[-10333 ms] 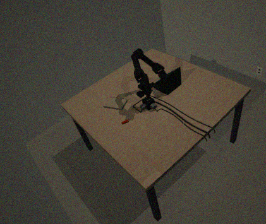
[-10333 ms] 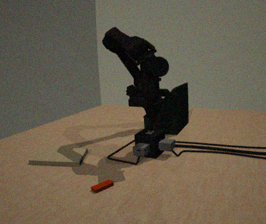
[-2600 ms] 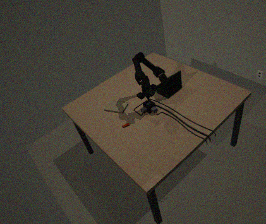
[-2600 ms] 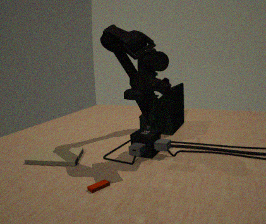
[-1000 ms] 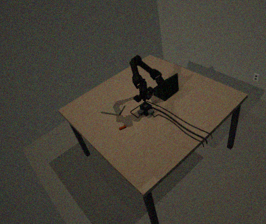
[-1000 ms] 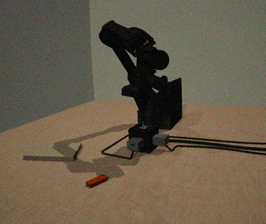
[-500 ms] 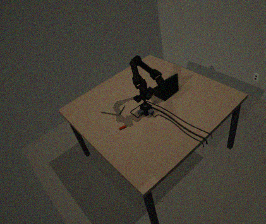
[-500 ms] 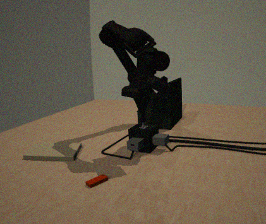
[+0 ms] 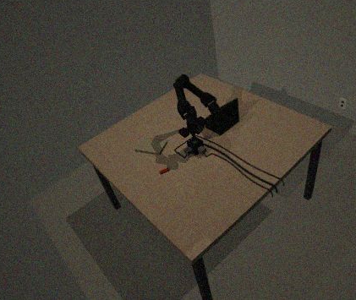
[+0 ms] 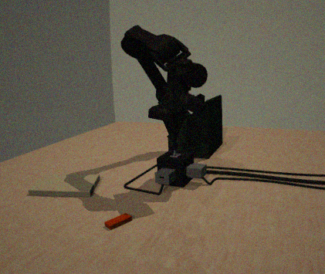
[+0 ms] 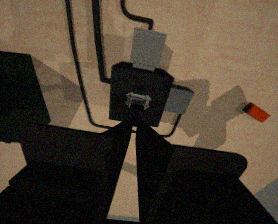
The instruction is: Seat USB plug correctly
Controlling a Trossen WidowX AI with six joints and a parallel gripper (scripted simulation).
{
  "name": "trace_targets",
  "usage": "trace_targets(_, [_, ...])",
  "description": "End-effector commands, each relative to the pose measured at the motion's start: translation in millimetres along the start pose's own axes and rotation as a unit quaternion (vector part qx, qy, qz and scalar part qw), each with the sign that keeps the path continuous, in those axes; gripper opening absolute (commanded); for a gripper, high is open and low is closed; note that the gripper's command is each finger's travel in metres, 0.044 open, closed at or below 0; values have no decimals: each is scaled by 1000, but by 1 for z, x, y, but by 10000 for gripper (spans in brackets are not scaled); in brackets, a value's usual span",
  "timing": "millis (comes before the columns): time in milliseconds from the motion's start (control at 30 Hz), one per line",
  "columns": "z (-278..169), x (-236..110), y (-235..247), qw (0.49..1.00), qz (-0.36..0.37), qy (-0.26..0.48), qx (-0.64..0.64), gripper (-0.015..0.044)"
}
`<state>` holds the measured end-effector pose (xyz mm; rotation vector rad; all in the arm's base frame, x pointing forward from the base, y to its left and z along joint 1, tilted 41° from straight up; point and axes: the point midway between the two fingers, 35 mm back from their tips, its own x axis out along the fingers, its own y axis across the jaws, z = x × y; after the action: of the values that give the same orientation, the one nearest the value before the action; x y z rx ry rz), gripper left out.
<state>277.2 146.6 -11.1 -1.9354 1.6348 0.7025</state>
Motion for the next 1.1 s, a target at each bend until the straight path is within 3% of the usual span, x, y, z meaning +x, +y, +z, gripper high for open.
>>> trace_targets(0, [0,1,0,1000,-2,2,1,0])
trace_targets(1067, [0,5,0,1000,-2,2,1,0])
